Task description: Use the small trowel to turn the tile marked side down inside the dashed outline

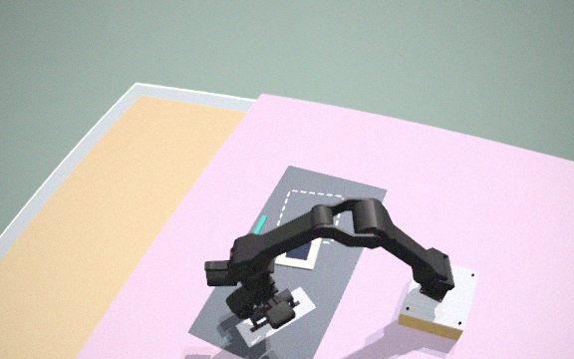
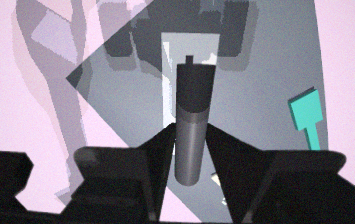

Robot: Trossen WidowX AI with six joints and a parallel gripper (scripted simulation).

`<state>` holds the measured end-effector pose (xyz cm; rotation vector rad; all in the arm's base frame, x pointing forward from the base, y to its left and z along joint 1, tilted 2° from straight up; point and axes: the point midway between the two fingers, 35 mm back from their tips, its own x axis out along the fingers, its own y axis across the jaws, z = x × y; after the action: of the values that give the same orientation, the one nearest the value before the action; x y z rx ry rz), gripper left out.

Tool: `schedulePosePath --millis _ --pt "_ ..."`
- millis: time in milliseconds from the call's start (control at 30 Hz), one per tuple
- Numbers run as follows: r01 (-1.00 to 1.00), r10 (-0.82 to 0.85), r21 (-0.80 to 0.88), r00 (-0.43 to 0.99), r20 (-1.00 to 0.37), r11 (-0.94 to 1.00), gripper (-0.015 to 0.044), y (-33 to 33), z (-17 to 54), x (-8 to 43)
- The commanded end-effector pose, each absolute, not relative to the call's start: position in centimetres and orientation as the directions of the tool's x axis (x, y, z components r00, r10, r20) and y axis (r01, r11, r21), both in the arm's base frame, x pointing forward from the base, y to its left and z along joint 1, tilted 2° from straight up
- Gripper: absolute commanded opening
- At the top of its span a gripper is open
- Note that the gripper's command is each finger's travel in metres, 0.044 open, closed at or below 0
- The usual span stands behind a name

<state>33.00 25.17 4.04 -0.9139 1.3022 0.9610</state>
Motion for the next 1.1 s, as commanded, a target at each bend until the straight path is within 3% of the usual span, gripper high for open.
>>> schedulePosePath --millis 0,367,633,800,1067 --pt "-0.974 0.05 -0.012 0.024 -0.998 0.228 0.013 25.15 3.86 32.97" --pt "-0.995 0.05 -0.029 0.024 -0.998 -0.094 0.013 25.15 3.86 32.97" --pt "-0.993 0.05 -0.03 0.024 -0.998 -0.114 0.013 25.15 3.86 32.97" --pt "-0.993 0.05 -0.03 0.024 -0.998 -0.114 0.0261 25.15 3.86 32.97" --pt "-0.993 0.05 -0.03 0.024 -0.998 -0.114 0.027 25.15 3.86 32.97"
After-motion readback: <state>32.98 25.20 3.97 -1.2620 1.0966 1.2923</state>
